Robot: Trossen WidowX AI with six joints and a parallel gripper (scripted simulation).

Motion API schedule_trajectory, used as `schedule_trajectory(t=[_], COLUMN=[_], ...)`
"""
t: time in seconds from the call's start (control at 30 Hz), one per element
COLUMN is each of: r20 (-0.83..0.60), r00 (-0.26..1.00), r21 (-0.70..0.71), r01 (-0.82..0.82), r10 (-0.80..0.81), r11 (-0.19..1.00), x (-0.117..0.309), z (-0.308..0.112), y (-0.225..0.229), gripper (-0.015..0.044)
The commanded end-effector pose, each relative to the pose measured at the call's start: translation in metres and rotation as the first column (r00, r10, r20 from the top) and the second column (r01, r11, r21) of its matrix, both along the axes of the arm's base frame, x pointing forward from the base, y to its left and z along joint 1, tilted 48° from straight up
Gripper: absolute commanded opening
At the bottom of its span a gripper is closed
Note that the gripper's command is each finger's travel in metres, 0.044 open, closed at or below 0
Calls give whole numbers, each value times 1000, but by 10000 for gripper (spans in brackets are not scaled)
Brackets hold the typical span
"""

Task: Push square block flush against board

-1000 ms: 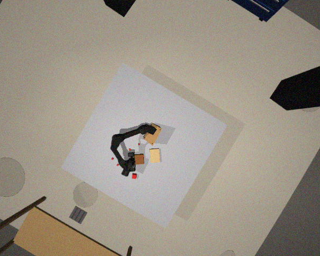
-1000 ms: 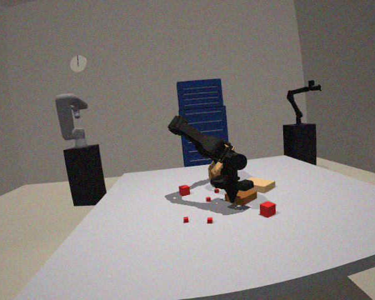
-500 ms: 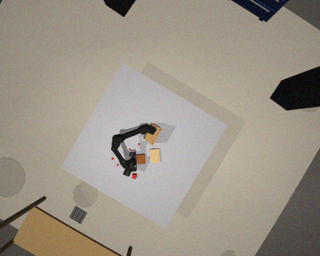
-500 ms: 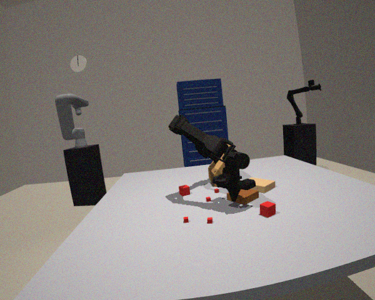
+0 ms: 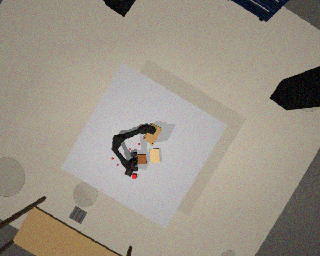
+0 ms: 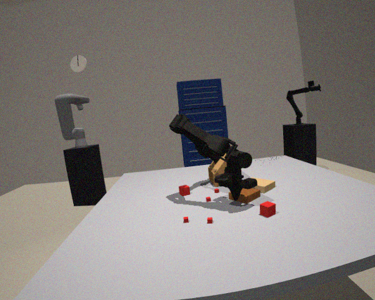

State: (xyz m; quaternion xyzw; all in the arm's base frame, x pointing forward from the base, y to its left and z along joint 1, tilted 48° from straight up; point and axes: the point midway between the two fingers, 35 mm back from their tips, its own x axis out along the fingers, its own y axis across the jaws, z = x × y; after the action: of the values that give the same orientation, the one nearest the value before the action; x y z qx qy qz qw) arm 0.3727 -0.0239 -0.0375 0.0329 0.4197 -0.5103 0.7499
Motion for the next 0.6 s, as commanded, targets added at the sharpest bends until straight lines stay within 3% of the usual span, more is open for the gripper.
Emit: schedule_trajectory(t=[0.0,0.57], r20=[-14,-14], r00=[1000,1000], r21=[3,2], r01=[3,3], r10=[-3,-3], r11=[1000,1000], x=[-6,-17], z=[-6,-14], y=[1,7], gripper=[0,0])
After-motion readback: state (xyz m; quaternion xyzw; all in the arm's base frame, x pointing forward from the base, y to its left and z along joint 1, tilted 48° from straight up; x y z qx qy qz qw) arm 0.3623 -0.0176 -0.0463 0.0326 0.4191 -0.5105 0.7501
